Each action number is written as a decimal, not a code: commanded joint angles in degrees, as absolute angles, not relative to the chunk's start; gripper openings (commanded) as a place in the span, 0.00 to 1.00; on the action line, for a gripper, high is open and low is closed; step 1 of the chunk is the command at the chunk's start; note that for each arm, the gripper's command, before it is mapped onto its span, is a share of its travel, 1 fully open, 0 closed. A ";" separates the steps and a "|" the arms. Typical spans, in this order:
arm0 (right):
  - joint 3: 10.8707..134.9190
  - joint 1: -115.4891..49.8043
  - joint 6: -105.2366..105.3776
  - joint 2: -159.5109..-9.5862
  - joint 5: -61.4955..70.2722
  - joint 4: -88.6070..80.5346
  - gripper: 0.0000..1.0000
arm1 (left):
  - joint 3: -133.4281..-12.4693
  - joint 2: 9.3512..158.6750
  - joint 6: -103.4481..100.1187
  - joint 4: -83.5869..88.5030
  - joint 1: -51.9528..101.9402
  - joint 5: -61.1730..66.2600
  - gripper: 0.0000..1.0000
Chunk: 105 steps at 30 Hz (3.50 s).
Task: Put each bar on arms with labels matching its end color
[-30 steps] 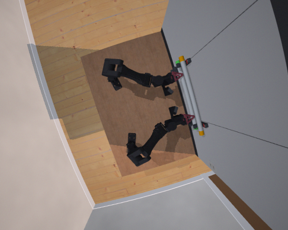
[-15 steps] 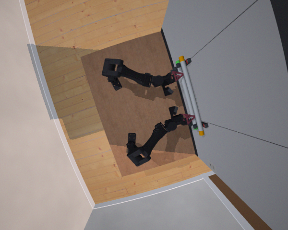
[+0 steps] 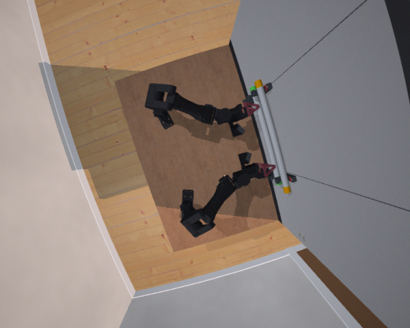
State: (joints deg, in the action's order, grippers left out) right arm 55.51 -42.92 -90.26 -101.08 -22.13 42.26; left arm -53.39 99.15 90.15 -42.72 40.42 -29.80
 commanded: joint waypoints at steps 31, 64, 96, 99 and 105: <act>47.64 -45.78 -89.98 -92.26 -24.97 44.58 0.74 | -46.11 90.79 89.95 -44.67 44.34 -33.65 0.74; 43.59 -47.79 -90.03 -85.60 -26.98 42.04 0.74 | -42.86 84.81 90.03 -42.04 47.55 -36.86 0.74; 48.37 -46.96 -90.08 -81.56 -26.16 33.31 0.74 | -48.68 81.95 90.07 -33.43 48.33 -37.63 0.74; 48.93 -46.87 -90.08 -81.21 -26.07 32.39 0.74 | -49.35 81.73 90.07 -32.54 48.41 -37.72 0.74; 50.13 -46.69 -90.09 -80.59 -25.90 30.57 0.74 | -50.76 81.36 90.08 -30.77 48.58 -37.88 0.74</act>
